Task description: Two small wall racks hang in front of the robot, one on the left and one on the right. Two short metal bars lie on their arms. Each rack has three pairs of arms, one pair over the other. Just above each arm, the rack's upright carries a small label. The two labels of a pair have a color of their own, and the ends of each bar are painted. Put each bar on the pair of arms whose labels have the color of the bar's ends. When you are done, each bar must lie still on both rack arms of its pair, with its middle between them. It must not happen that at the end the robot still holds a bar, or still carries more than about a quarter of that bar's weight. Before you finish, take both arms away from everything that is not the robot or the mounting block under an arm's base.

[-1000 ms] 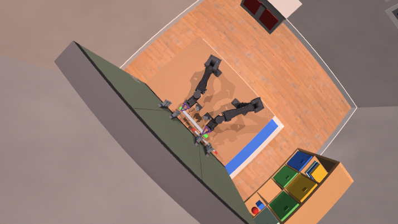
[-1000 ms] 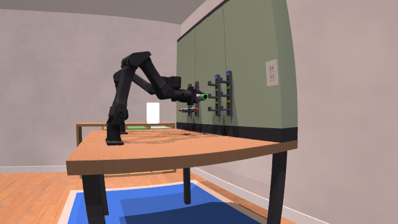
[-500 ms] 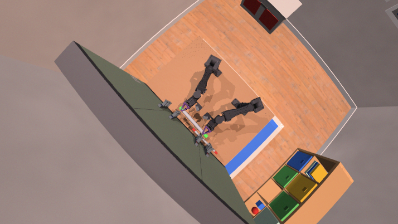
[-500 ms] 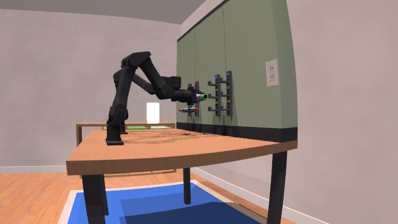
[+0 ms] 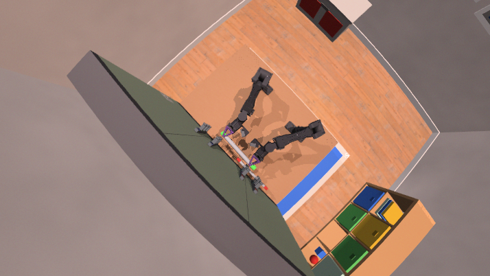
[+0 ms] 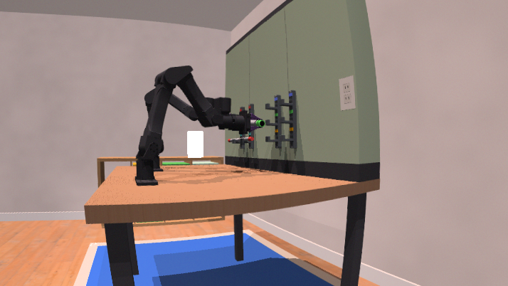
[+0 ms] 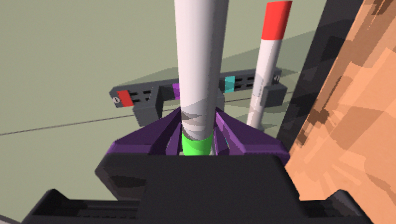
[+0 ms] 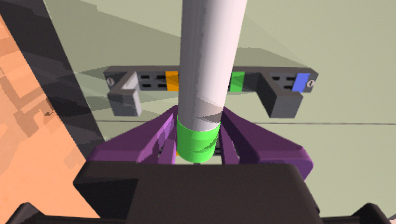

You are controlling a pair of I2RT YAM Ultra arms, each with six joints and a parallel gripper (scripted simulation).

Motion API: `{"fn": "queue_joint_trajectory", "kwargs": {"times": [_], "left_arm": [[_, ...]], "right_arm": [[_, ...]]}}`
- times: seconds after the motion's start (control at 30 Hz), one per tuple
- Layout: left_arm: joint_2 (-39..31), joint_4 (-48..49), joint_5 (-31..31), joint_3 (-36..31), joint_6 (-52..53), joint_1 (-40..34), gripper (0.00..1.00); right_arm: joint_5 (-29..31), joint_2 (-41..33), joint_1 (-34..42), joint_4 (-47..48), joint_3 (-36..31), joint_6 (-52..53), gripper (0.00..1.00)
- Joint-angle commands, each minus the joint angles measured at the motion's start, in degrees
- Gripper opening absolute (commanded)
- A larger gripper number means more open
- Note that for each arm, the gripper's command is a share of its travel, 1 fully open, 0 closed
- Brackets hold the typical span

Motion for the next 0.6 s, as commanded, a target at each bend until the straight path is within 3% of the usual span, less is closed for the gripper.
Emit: {"fn": "queue_joint_trajectory", "kwargs": {"times": [0.0, 0.57], "left_arm": [[-2.25, 5.53, -0.38, 1.1, -1.21, -0.66, 0.0], [-1.98, 6.45, -0.52, 0.41, -1.21, -0.8, 0.0]], "right_arm": [[0.07, 0.05, 0.38, 1.46, -0.18, -0.39, 0.0], [0.08, 0.06, 0.38, 1.47, -0.18, -0.39, 0.0]]}}
